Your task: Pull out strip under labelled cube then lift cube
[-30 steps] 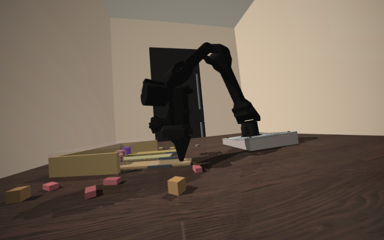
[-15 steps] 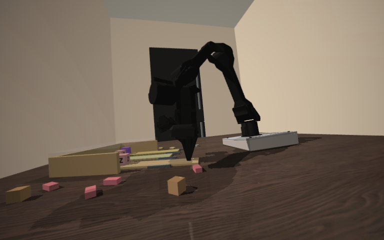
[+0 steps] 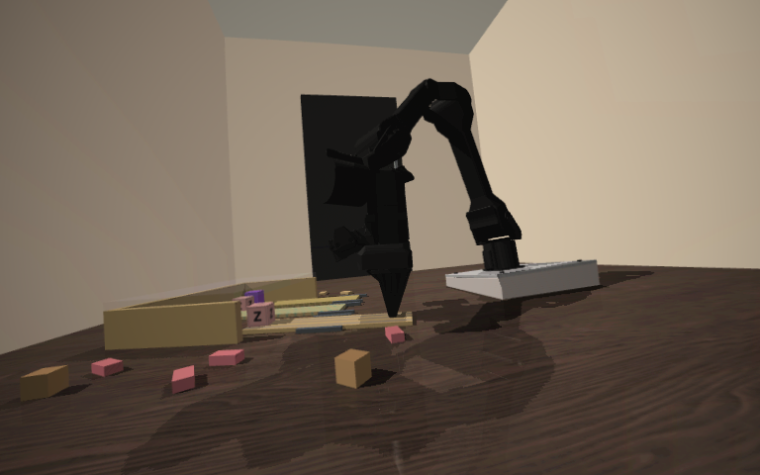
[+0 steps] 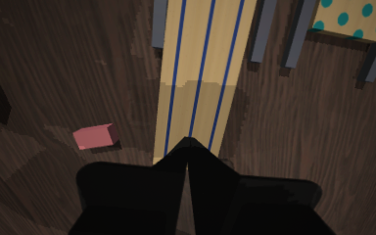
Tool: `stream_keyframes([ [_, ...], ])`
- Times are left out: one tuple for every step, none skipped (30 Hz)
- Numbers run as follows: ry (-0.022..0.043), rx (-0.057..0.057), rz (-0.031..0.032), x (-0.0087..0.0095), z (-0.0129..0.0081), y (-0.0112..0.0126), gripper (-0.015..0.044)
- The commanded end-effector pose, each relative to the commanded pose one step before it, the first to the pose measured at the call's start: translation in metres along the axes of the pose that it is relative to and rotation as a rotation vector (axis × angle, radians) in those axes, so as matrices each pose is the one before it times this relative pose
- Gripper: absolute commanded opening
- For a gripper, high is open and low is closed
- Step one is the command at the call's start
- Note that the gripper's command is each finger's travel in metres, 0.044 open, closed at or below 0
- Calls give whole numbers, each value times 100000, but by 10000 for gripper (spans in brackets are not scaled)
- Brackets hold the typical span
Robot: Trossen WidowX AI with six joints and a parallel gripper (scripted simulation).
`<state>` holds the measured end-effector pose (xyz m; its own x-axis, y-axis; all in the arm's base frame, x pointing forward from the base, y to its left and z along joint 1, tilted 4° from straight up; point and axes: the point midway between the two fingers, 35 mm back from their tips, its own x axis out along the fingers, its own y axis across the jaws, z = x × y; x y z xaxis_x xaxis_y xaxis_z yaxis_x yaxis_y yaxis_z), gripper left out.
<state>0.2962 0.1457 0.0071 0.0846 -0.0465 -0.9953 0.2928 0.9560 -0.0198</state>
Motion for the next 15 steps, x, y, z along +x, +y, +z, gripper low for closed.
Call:
stream_keyframes([
  [2781,-654,-1324,574,-1473,-312,0],
  [14,-1,0,2,-142,0,0],
  [15,-1,0,2,-146,-1,0],
  [14,-1,0,2,-142,0,0],
  [15,-1,0,2,-146,-1,0],
  [14,-1,0,2,-142,0,0],
  [15,-1,0,2,-147,-1,0],
  [14,-1,0,2,-142,0,0],
  [15,-1,0,2,-146,-1,0],
  [14,-1,0,2,-142,0,0],
  [15,-1,0,2,-147,-1,0],
  [14,-1,0,2,-142,0,0],
  [15,-1,0,2,-147,-1,0],
  [14,-1,0,2,-142,0,0],
  [15,-1,0,2,-147,-1,0],
])
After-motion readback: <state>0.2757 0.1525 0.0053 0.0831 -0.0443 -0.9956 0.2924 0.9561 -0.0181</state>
